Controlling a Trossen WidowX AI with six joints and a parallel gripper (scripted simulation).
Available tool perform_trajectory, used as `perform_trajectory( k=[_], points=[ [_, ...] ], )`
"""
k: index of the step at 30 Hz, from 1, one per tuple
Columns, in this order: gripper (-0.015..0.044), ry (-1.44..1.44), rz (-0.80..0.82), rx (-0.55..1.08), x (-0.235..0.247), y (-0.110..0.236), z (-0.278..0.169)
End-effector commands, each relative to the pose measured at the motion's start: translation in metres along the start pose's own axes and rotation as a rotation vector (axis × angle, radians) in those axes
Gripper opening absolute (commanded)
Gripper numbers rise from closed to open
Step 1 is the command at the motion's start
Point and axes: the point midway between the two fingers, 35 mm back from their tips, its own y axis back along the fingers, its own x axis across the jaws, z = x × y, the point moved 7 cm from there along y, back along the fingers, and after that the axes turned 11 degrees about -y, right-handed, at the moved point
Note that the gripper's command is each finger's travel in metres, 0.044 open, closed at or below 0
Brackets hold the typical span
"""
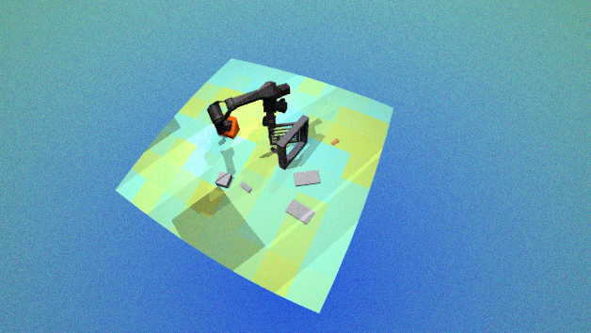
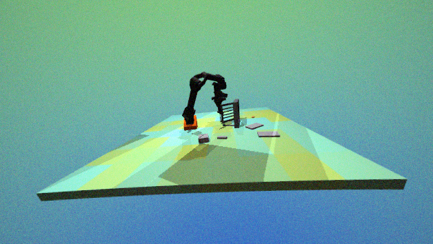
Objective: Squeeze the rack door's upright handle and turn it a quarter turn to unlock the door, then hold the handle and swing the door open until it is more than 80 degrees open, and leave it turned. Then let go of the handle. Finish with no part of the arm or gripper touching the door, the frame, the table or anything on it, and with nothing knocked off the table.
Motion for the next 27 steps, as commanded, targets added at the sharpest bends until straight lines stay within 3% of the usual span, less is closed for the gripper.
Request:
perform_trajectory(
  k=[1,27],
  points=[
    [0.0019,-0.094,0.001,0.0,0.008,-0.001,0.001],
    [0.0019,-0.543,0.005,0.0,0.069,0.0,0.019]
  ],
)
